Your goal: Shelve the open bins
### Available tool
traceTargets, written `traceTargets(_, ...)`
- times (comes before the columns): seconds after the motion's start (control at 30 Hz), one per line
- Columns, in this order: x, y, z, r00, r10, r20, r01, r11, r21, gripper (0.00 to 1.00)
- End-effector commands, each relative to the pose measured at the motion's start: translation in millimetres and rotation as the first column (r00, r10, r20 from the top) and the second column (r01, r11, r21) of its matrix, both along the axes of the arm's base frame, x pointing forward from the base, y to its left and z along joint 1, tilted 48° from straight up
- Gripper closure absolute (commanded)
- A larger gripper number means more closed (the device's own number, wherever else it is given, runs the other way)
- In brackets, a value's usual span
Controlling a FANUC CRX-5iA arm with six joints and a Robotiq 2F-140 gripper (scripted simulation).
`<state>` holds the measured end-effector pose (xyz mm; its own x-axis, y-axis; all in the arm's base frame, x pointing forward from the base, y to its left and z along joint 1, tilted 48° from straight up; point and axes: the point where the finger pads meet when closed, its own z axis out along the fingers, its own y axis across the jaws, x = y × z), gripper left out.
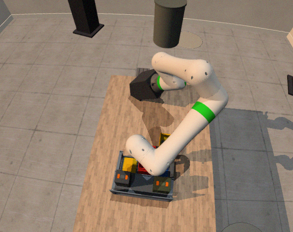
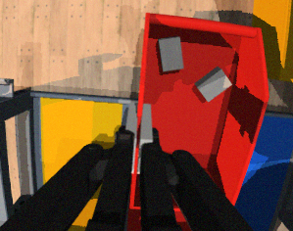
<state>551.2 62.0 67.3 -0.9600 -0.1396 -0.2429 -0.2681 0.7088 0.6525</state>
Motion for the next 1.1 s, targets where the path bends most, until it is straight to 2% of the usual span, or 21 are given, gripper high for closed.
traceTargets(0.0, 0.1, -0.3, 0.1, 1.0, 0.0, 0.0, 0.0, 1.0, 0.0, 1.0)
traceTargets(1.07, 9.1, 0.8, 2.6, 1.0, -0.014, 0.015, 0.014, 1.0, 0.005, 1.0)
